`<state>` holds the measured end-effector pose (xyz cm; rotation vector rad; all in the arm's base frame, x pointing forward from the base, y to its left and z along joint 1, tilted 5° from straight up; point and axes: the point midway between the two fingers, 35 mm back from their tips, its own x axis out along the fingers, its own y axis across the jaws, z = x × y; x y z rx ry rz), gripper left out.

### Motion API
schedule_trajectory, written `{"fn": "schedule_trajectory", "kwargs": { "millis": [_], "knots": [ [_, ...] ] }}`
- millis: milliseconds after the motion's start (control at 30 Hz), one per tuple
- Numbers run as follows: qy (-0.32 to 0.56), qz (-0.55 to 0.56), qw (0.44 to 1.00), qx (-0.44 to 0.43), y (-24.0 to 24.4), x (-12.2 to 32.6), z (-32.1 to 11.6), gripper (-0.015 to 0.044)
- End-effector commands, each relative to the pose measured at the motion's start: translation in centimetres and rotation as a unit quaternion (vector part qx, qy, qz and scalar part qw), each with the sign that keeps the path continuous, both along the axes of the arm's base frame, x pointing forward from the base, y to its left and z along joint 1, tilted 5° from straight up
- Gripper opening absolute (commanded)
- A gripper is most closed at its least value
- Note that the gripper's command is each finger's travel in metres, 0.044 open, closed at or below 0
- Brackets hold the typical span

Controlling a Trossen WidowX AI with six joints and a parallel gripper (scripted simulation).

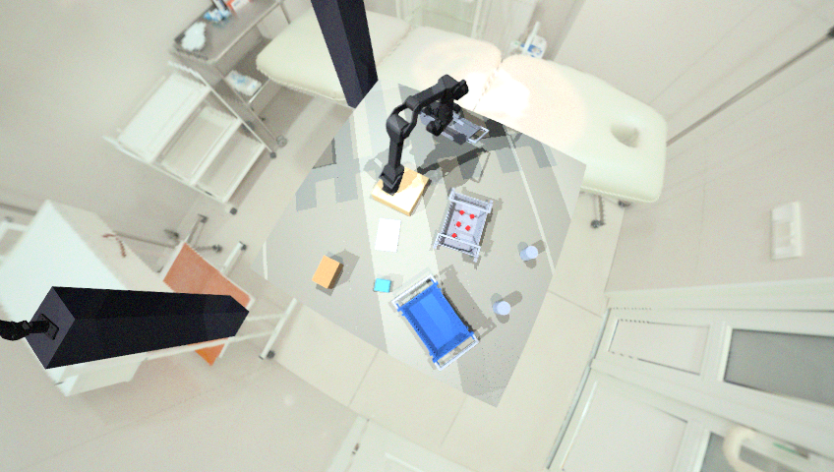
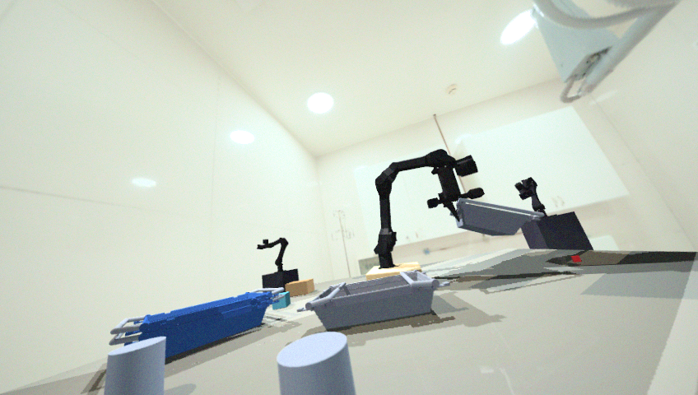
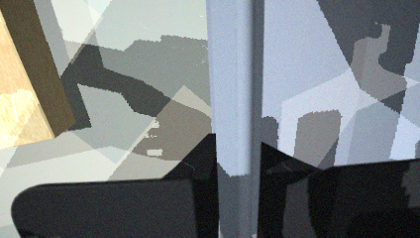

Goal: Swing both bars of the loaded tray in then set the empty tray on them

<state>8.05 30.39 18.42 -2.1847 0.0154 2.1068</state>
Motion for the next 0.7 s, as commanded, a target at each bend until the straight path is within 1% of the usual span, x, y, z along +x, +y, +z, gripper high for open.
{"fn": "schedule_trajectory", "kwargs": {
  "millis": [0, 500, 667],
  "knots": [
    [-0.005, -0.002, 1.0, 0.016, 0.2, 0.1, 0.9, 0.0],
    [-0.005, -0.003, 1.0, 0.016, 0.2, 0.2, 0.9, 0.0],
    [-0.004, -0.027, 1.0, 0.015, -0.2, 1.7, 0.8, 0.0]
  ]
}}
